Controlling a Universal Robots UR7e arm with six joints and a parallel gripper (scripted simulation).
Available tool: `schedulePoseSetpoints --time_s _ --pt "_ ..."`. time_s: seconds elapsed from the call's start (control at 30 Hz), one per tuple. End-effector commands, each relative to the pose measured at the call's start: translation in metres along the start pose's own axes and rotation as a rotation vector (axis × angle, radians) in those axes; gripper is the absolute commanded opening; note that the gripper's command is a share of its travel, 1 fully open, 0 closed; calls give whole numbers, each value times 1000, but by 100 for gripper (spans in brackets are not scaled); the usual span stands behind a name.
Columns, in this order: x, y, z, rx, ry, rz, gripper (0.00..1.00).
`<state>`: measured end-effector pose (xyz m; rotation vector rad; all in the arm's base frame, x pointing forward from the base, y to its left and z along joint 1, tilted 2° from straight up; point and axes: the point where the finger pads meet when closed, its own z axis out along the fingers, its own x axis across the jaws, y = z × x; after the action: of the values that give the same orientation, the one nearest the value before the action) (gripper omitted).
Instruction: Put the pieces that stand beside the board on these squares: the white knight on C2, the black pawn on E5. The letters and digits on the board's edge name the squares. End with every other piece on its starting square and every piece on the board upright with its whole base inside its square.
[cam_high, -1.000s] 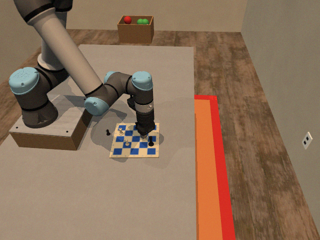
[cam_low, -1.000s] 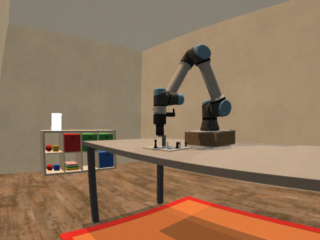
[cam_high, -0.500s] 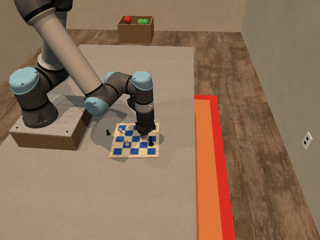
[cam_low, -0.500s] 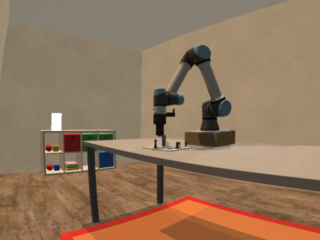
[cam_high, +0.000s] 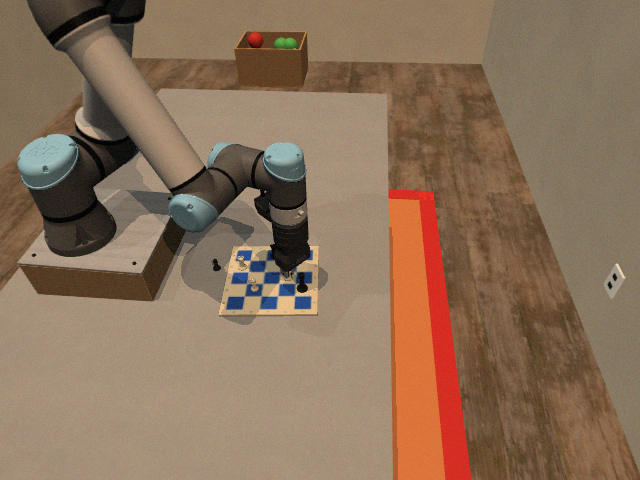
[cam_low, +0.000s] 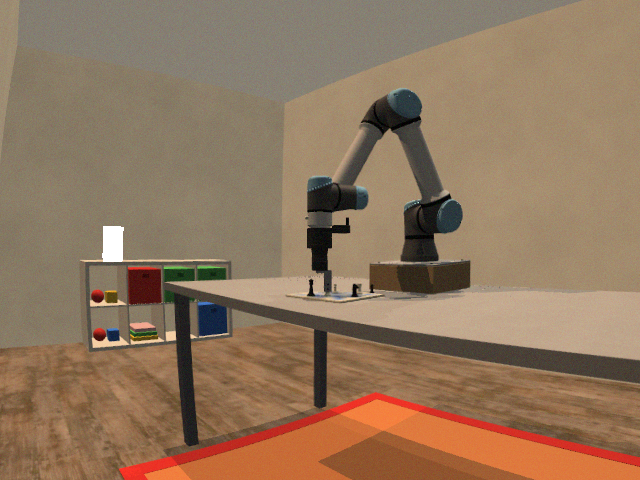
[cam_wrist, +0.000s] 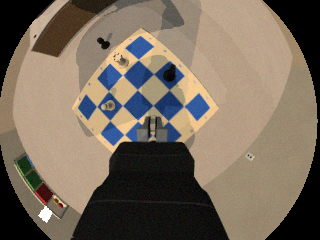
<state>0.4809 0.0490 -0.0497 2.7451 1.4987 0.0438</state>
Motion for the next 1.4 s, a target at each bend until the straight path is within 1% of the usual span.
schedulePoseSetpoints --time_s 0.0,0.03,0.07,0.13,0.17,0.23,0.27,0.7,0.87,0.93,1.07,1.37 --pt "0 0 0 -1 1 0 29" --pt "0 0 0 -1 1 0 29" --pt "0 0 0 -1 1 0 44" --pt "0 0 0 -1 1 0 44" --pt "0 0 0 -1 1 0 58" --pt "0 0 0 -1 1 0 58" --pt "0 0 0 -1 1 0 73" --pt "0 0 -1 -1 1 0 73" --pt "0 0 -10 -1 1 0 73" --pt "0 0 -10 -1 1 0 73" --pt "0 0 -27 -1 1 0 73" --pt "0 0 -74 -1 1 0 73"
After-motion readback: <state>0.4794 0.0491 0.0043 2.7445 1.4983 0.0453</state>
